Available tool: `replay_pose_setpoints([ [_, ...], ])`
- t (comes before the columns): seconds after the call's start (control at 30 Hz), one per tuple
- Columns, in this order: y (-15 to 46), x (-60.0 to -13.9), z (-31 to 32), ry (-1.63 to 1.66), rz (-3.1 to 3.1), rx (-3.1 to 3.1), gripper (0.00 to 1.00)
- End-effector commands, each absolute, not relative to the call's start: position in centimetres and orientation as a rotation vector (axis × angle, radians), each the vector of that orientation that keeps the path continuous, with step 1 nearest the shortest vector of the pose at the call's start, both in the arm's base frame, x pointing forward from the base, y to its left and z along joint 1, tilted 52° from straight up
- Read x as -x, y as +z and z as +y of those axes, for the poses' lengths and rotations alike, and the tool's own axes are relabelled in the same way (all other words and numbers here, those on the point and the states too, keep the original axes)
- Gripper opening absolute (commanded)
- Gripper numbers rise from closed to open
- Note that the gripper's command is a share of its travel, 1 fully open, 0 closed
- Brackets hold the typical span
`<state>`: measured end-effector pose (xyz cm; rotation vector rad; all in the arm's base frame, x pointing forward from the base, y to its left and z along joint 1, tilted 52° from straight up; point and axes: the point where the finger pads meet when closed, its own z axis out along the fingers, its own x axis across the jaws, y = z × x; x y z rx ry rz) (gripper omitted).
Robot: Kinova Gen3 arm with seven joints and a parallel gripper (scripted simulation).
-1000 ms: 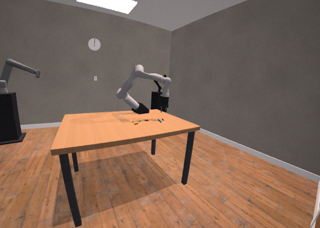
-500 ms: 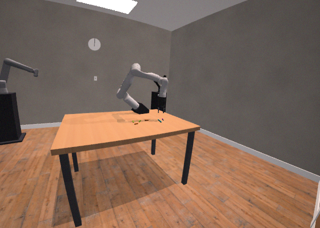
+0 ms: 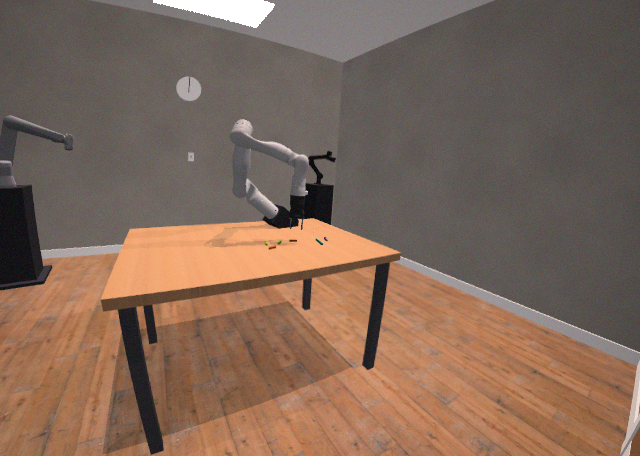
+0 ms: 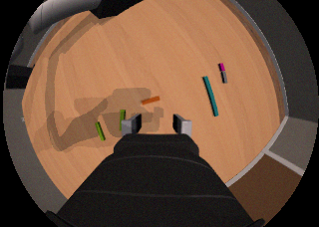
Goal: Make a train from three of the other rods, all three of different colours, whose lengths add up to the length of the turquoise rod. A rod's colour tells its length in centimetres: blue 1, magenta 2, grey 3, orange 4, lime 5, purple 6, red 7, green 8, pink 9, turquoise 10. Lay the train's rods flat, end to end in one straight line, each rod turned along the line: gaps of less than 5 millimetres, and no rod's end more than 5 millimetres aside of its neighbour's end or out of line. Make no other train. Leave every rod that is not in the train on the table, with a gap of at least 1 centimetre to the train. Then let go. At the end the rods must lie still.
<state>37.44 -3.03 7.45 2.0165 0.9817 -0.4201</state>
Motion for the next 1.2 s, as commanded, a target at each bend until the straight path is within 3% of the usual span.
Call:
replay_pose_setpoints([
  [0.0,10.4,-36.1,-5.3,-0.386,0.931,-2.05,1.0],
  [0.33,12.7,-33.4,-8.4,-0.368,0.875,-2.082,1.0],
  [0.37,12.7,-33.4,-8.4,-0.368,0.875,-2.082,0.54],
  [1.17,12.7,-33.4,-8.4,-0.368,0.875,-2.082,0.54],
])
